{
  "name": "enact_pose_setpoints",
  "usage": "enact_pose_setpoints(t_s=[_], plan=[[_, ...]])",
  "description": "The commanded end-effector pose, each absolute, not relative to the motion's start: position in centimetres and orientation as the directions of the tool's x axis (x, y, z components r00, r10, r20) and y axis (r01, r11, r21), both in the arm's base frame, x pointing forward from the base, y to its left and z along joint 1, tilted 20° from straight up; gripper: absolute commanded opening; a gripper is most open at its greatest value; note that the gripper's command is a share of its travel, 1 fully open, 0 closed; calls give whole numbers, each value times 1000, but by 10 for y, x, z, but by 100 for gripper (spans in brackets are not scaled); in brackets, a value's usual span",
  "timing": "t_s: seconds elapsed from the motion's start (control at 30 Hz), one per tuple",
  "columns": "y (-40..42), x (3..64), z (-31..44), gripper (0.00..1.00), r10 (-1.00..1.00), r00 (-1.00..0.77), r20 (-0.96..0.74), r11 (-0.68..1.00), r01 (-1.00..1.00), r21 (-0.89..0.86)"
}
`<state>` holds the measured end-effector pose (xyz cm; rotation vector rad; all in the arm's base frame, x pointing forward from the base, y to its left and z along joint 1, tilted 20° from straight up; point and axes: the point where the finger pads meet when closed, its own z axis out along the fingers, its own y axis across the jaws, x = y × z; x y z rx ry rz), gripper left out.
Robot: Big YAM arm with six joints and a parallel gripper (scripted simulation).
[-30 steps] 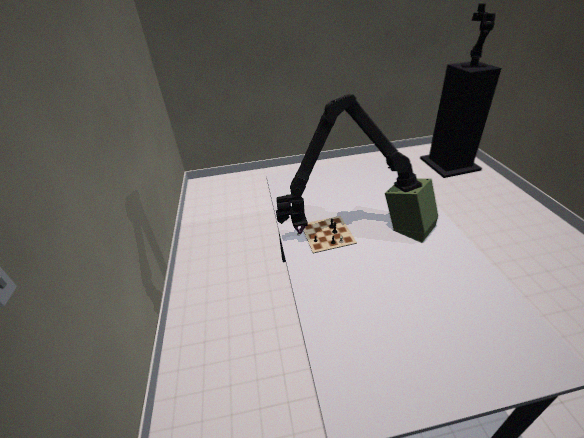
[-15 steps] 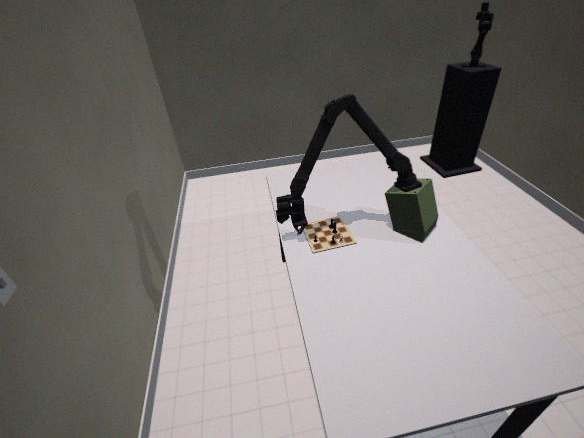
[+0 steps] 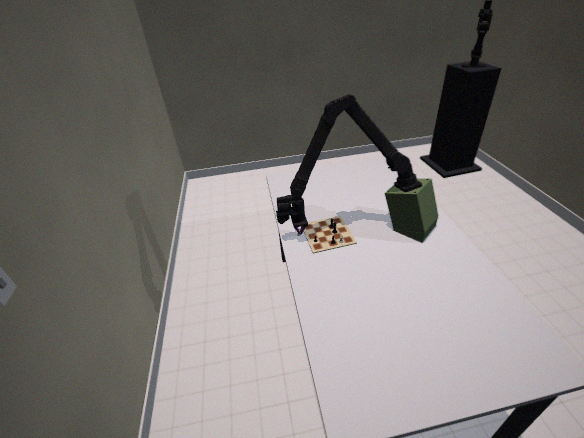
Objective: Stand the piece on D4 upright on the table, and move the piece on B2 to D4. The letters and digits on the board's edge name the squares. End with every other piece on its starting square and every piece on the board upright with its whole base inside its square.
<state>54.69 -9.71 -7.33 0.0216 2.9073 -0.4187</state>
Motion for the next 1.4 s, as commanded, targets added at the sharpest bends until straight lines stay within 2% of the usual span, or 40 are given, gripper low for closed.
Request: enact_pose_setpoints(t_s=[0.0, 1.37], plan=[[-105, 569, -63, 0, -16, -969, -246, 958, 55, -280], [-104, 570, -62, 0, -18, -969, -247, 959, 53, -280]])
